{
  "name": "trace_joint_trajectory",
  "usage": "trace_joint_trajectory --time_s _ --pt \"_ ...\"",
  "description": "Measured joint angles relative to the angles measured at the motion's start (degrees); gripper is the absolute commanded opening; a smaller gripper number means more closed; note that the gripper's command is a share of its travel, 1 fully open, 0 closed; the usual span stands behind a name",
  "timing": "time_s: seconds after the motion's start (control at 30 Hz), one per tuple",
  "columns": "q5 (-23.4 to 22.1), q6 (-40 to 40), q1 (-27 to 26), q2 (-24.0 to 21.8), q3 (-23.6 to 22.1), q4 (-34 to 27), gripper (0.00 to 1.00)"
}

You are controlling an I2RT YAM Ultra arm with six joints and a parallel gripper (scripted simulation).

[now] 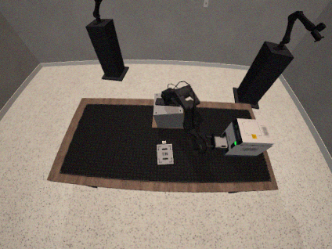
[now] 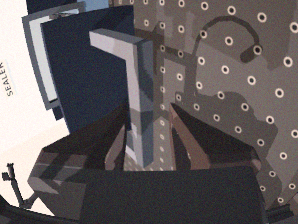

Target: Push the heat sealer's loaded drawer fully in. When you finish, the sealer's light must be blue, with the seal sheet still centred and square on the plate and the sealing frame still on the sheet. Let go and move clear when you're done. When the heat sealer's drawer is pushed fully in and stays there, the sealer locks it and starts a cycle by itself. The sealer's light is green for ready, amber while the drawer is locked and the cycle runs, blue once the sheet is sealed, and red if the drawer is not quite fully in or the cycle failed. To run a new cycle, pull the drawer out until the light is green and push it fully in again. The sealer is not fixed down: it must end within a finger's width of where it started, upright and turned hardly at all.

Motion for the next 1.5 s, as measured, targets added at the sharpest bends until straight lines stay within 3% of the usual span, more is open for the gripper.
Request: trace_joint_trajectory --time_s 1.37,1.5 --pt "0.0 0.0 0.0 0.0 0.0 0.0 0.30" --pt "0.0 0.0 0.0 0.0 0.0 0.0 0.26"
